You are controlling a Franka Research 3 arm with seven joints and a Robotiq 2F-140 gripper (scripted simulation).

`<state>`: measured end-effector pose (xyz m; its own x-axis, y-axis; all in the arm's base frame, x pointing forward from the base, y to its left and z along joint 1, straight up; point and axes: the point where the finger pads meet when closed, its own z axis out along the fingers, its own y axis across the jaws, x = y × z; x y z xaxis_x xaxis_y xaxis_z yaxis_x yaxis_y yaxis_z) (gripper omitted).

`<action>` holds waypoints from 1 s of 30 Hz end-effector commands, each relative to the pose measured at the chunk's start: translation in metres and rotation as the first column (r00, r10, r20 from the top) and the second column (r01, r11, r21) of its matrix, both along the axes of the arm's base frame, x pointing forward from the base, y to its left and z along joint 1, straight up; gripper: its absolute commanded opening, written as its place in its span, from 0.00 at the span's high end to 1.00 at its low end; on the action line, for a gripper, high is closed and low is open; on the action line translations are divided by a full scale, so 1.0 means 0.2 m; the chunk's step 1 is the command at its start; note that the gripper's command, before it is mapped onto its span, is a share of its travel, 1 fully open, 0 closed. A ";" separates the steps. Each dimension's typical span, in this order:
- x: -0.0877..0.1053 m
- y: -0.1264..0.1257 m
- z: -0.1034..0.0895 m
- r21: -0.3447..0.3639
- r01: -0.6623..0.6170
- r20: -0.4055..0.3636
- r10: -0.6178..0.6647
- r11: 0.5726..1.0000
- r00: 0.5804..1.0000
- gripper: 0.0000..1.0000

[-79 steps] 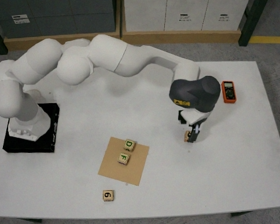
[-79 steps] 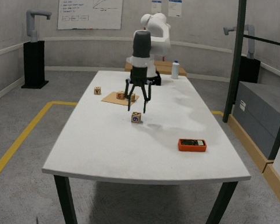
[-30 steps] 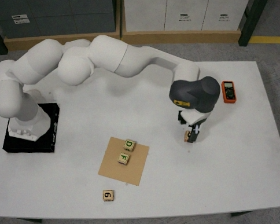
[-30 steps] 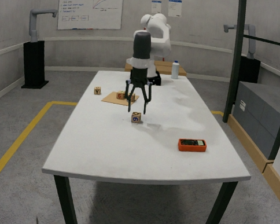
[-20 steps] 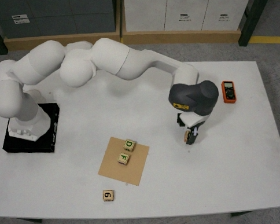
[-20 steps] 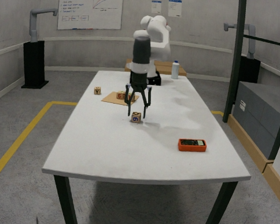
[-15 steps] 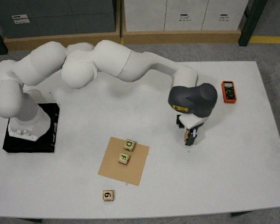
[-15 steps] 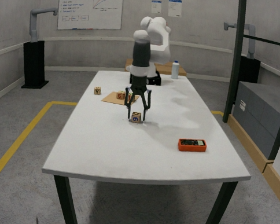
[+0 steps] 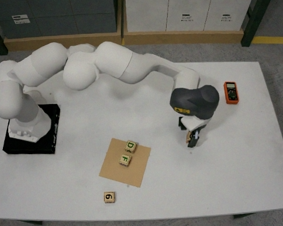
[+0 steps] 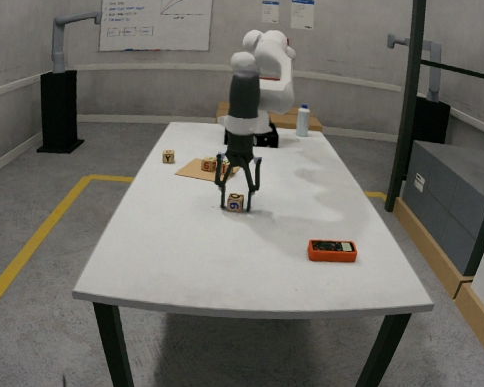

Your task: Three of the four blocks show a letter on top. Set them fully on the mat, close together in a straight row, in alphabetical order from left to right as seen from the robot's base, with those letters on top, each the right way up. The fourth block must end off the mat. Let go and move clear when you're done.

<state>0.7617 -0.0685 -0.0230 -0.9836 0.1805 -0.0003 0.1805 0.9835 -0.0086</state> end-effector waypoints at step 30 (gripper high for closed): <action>0.01 0.00 0.00 0.002 -0.003 0.005 0.003 1.000 1.000 0.56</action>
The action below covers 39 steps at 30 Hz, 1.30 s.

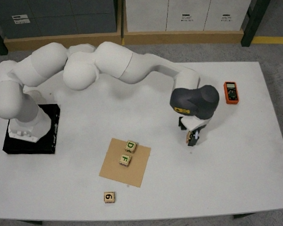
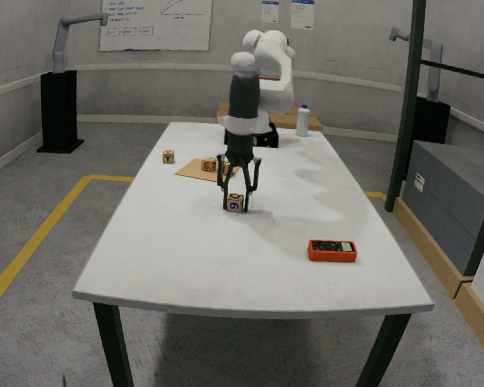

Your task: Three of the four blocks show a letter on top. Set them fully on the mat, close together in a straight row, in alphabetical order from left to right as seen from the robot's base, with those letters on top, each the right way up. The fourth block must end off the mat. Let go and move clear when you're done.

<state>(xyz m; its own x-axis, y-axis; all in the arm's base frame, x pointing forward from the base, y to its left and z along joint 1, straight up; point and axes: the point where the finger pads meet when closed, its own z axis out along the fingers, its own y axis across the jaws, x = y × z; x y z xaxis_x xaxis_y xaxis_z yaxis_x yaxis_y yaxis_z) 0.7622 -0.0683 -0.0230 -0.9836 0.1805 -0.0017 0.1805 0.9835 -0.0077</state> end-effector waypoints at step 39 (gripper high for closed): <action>0.01 0.00 0.00 0.001 -0.003 0.004 0.003 1.000 1.000 0.67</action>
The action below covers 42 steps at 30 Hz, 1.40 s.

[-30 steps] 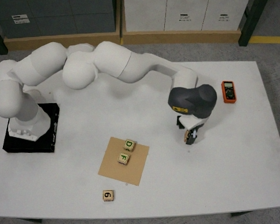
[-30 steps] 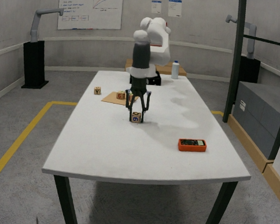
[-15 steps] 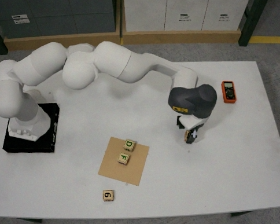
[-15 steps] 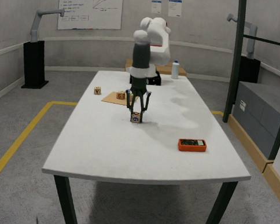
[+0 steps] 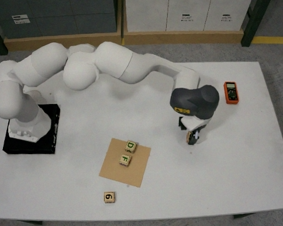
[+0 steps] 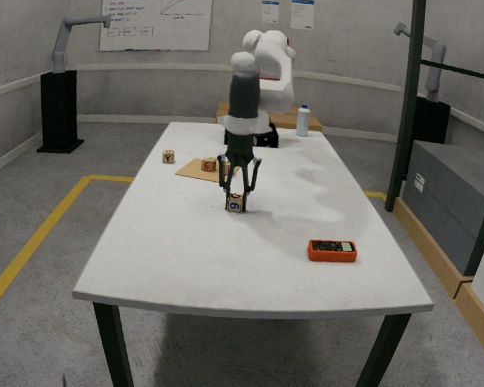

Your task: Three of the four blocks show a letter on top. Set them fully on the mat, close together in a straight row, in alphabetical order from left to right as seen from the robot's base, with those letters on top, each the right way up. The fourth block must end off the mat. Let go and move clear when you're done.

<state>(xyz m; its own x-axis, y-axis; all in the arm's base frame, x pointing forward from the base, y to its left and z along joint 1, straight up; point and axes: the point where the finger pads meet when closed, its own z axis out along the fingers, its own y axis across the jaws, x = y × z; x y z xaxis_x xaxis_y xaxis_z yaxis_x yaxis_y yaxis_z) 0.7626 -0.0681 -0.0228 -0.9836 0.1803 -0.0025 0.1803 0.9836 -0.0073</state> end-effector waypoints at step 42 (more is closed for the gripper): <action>0.00 0.00 0.50 0.001 -0.003 0.003 0.003 1.000 1.000 0.67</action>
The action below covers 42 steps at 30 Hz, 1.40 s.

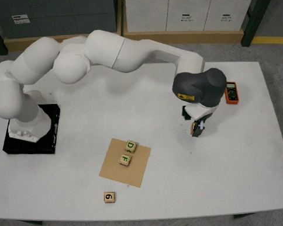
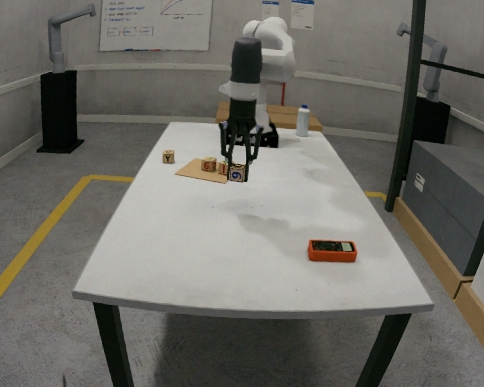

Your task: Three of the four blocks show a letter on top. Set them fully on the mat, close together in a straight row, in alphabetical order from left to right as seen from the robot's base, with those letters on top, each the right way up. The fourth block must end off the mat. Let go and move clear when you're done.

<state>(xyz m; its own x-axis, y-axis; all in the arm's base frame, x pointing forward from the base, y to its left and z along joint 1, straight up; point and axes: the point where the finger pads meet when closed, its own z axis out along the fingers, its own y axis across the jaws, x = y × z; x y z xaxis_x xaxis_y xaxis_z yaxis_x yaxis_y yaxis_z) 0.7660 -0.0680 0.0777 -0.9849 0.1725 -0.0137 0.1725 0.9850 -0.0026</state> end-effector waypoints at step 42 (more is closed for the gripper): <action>-0.45 -0.46 0.09 0.007 -0.441 -0.004 0.441 0.898 0.898 0.67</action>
